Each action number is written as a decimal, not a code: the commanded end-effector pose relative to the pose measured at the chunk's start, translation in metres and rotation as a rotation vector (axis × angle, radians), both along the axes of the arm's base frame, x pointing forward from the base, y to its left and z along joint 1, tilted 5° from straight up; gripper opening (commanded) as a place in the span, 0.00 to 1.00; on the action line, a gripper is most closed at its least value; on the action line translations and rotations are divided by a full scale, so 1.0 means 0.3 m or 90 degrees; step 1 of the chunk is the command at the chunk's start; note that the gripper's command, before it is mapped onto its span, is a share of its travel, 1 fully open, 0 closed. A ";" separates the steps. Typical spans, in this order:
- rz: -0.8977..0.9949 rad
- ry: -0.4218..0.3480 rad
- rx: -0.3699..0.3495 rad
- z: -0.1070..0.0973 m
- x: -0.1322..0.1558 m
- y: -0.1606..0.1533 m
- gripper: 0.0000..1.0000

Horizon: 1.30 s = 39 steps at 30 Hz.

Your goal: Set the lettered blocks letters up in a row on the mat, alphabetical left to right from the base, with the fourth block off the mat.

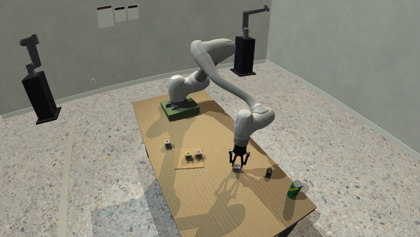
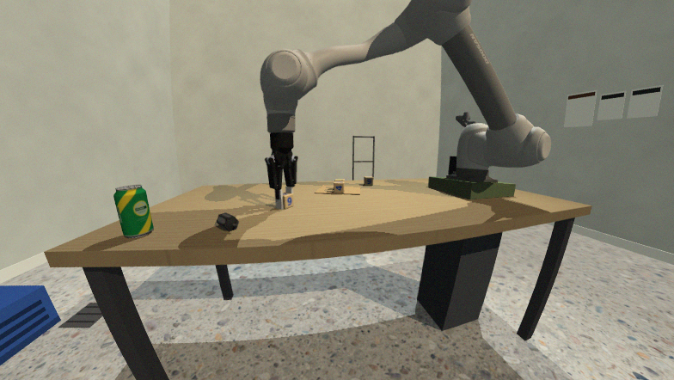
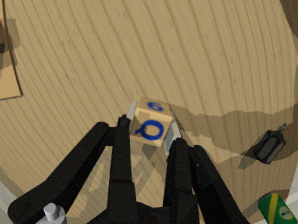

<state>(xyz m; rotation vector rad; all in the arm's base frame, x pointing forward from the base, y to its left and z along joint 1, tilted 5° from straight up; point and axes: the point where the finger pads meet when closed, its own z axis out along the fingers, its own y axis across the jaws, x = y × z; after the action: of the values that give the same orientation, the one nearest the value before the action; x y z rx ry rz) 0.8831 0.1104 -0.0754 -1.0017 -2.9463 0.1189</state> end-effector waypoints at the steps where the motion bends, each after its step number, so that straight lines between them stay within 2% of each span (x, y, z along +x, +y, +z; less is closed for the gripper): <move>1: 0.000 -0.001 0.000 0.003 0.001 0.000 0.33; 23: 0.000 -0.001 0.000 0.014 0.002 0.001 0.33; 27: 0.000 -0.001 0.000 0.068 0.004 0.004 0.33; 33: 0.000 -0.001 0.000 0.215 0.012 0.014 0.33; 35: 0.000 -0.001 0.000 0.215 0.012 0.014 0.33; 39: 0.000 -0.001 0.000 0.300 0.016 0.019 0.33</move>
<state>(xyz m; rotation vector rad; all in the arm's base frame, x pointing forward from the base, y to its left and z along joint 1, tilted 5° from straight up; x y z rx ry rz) 0.8864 0.1149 -0.0028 -1.0016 -2.9458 0.1194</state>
